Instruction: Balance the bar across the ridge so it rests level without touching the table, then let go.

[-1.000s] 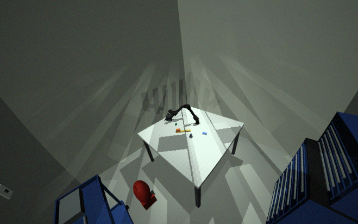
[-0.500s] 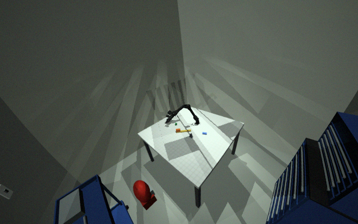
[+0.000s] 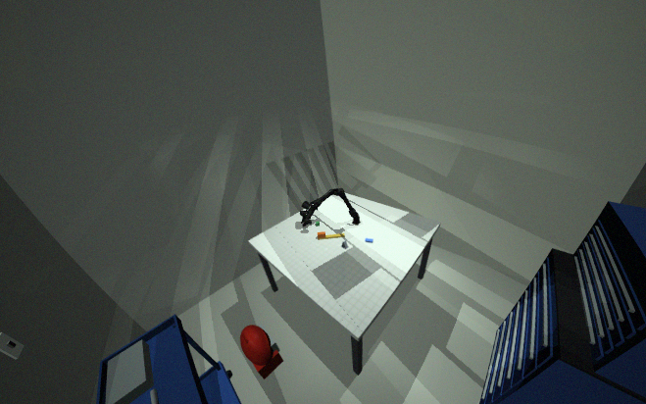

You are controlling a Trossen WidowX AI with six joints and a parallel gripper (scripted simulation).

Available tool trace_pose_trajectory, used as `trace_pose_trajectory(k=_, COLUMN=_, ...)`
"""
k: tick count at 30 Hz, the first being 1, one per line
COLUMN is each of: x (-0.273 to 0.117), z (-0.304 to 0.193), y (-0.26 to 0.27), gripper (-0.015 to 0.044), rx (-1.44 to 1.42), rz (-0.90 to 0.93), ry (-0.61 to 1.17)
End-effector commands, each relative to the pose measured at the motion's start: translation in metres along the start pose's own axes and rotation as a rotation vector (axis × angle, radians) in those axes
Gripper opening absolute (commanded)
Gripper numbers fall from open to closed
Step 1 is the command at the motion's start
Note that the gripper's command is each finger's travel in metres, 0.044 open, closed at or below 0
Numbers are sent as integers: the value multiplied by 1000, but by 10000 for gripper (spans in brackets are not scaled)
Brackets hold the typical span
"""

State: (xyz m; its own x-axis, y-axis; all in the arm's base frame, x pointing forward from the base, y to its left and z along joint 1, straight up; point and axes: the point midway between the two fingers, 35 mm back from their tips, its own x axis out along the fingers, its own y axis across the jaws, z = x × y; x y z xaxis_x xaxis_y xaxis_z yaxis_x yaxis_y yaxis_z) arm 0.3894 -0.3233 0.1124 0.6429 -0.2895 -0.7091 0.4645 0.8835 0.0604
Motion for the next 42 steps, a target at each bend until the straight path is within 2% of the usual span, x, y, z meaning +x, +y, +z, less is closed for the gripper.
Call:
trace_pose_trajectory(k=1, x=-4, z=0, y=14, gripper=315, rx=-135, rz=10, ry=31)
trace_pose_trajectory(k=22, x=-27, z=-24, y=89, gripper=315, rx=-850, rz=161, ry=199)
trace_pose_trajectory(k=42, x=-64, z=-54, y=148, gripper=315, rx=-1543, rz=399, ry=292)
